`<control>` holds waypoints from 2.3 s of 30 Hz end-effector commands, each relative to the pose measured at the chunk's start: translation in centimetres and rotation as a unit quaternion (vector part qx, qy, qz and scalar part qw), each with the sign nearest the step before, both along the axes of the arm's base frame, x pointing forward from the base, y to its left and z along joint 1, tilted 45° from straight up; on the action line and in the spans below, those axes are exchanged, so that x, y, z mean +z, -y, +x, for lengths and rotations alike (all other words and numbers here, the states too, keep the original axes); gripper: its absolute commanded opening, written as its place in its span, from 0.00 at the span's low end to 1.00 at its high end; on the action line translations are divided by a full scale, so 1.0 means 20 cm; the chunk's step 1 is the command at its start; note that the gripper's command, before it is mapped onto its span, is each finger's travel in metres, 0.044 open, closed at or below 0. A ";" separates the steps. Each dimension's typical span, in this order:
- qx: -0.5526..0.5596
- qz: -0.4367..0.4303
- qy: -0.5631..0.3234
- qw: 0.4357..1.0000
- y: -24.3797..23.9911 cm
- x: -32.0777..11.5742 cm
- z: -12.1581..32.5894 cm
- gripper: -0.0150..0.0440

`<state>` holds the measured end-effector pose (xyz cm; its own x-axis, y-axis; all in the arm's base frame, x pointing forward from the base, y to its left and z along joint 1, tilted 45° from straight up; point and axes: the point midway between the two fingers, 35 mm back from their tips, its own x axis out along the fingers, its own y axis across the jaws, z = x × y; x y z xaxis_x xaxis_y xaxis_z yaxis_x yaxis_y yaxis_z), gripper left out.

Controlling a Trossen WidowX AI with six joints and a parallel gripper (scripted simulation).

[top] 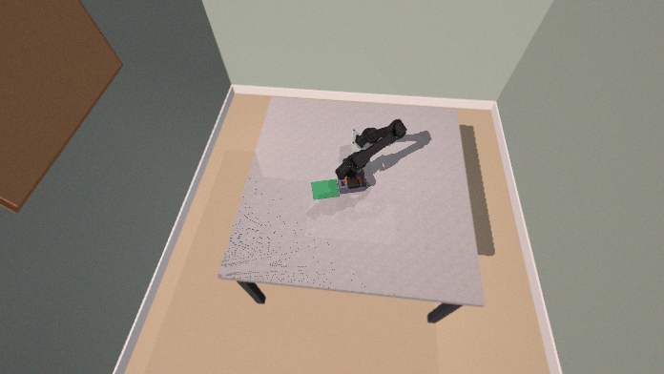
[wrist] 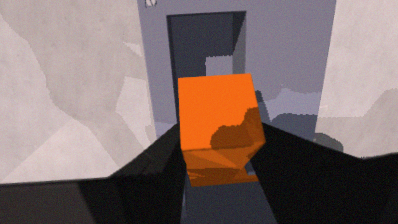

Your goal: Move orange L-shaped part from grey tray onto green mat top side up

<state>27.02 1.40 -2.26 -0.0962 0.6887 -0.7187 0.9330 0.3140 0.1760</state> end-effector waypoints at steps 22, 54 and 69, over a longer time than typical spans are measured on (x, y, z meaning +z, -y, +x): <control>0.000 0.000 0.001 1.000 0.14 0.14 0.02 0.25; -0.001 0.000 0.000 1.000 0.28 0.29 0.04 0.25; -0.001 -0.002 0.001 1.000 0.43 0.14 0.10 0.25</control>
